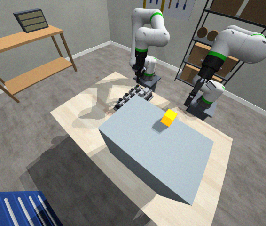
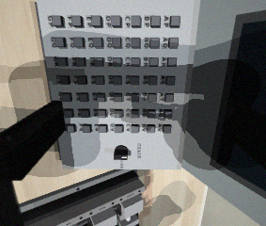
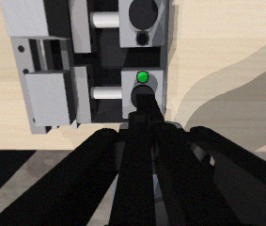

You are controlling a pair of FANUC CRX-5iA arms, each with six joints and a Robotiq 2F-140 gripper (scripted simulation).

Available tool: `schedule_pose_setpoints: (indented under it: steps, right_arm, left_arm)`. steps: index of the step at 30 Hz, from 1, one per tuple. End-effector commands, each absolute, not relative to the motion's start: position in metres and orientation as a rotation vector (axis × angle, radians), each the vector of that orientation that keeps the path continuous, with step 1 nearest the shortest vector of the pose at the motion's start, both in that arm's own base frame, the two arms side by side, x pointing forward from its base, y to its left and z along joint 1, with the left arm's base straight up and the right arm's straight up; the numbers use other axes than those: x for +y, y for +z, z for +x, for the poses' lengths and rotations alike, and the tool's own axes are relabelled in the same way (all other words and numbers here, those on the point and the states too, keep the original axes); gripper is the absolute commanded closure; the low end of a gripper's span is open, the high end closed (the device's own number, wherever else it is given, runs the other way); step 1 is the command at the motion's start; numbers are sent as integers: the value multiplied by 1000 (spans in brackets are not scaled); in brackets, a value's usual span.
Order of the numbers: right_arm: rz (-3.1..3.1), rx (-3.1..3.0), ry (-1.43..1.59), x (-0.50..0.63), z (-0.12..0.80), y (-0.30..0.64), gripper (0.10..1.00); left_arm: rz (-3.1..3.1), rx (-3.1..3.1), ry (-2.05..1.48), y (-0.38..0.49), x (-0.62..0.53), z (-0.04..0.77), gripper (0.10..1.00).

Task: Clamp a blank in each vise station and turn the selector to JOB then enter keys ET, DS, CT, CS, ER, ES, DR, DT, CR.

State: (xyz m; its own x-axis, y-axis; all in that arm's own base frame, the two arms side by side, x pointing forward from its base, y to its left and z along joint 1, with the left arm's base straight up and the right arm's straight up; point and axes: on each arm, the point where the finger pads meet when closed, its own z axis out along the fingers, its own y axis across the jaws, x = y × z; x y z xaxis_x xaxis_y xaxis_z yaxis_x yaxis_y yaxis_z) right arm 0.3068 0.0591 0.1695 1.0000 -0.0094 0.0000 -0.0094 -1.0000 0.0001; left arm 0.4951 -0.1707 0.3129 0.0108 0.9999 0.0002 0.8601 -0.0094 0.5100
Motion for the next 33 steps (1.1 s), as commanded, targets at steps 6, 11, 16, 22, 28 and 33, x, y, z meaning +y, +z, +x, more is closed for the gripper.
schedule_pose_setpoints:
  steps: [6, 11, 16, 22, 28, 33]
  right_arm:
    - [3142, -15, 1, 60, 313, 172, 999]
    - [3142, -15, 2, 61, 342, 174, 999]
    - [3142, -15, 2, 59, 384, 172, 999]
    - [3142, -15, 2, 58, 392, 160, 999]
    - [3142, -15, 2, 58, 392, 149, 999]
    - [3142, -15, 2, 58, 392, 146, 999]
  left_arm:
    - [1928, 1907, 524, 314, -171, 495, 98]
    - [1928, 1907, 524, 314, -171, 495, 98]
    - [1928, 1907, 524, 314, -171, 495, 98]
    - [1928, 1907, 524, 314, -171, 495, 98]
    - [1928, 1907, 524, 314, -171, 495, 98]
    - [1928, 1907, 524, 314, -171, 495, 98]
